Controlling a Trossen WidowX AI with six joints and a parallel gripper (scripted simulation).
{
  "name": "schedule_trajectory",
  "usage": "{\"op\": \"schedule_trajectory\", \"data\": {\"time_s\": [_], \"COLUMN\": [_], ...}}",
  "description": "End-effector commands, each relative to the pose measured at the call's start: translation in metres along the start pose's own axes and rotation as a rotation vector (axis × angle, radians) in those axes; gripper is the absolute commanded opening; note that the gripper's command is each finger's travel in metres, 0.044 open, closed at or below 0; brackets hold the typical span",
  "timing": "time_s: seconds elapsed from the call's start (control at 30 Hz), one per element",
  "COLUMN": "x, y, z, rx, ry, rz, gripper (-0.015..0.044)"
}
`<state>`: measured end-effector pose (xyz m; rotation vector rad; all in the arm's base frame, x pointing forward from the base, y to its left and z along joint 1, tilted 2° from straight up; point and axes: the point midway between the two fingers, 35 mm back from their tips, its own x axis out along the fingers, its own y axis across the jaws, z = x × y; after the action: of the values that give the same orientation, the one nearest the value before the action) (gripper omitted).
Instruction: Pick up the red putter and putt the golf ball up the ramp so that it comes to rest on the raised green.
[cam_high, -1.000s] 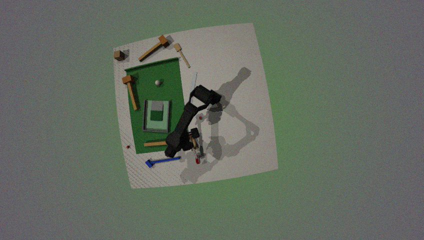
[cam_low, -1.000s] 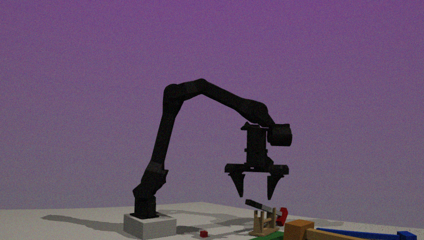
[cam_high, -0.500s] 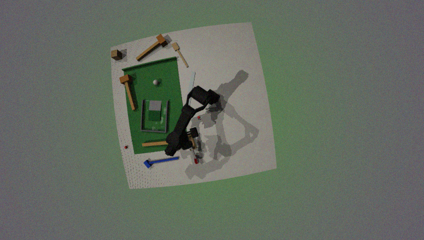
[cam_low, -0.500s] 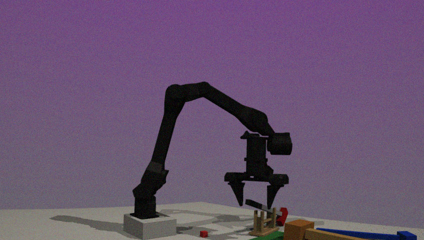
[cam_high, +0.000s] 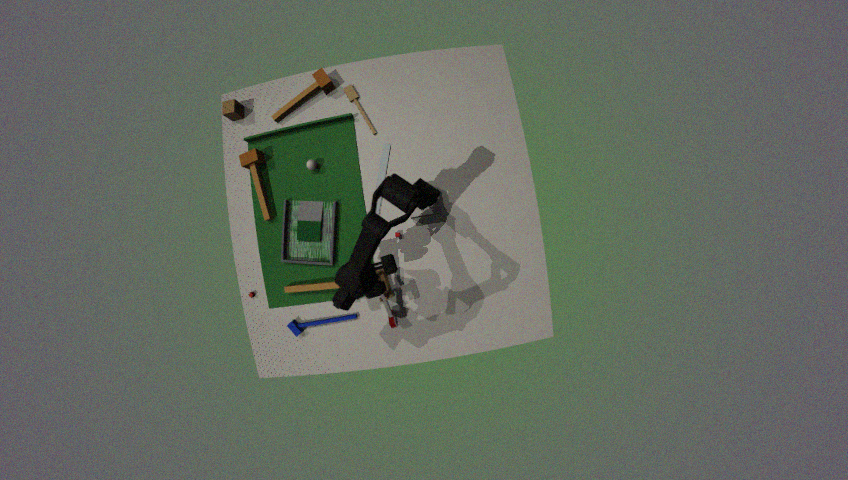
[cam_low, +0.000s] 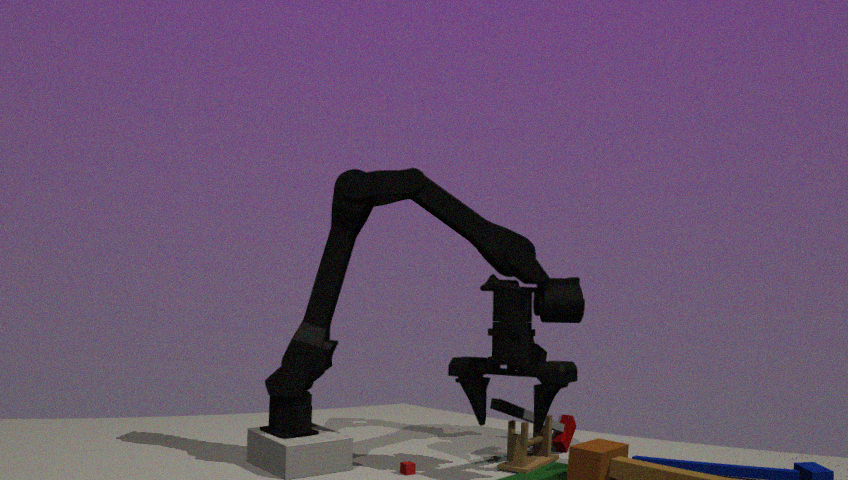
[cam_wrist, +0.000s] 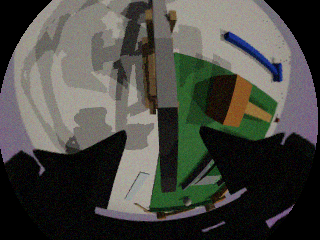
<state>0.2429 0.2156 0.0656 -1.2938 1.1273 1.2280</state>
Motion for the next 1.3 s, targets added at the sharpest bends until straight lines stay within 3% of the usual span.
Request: {"op": "schedule_trajectory", "data": {"time_s": [0.0,0.03,0.57,0.87,1.27], "x": [0.006,0.006,0.002,-0.003,-0.063], "y": [0.000,0.000,0.000,0.000,-0.003], "z": [-0.001,-0.001,0.000,0.000,0.003], "rx": [-0.003,-0.003,0.000,0.000,0.000], "ry": [0.007,0.007,0.001,0.001,0.001], "rz": [0.001,0.001,0.002,0.002,0.002], "gripper": [0.0440,0.0440,0.0020,0.0000,0.0000]}}
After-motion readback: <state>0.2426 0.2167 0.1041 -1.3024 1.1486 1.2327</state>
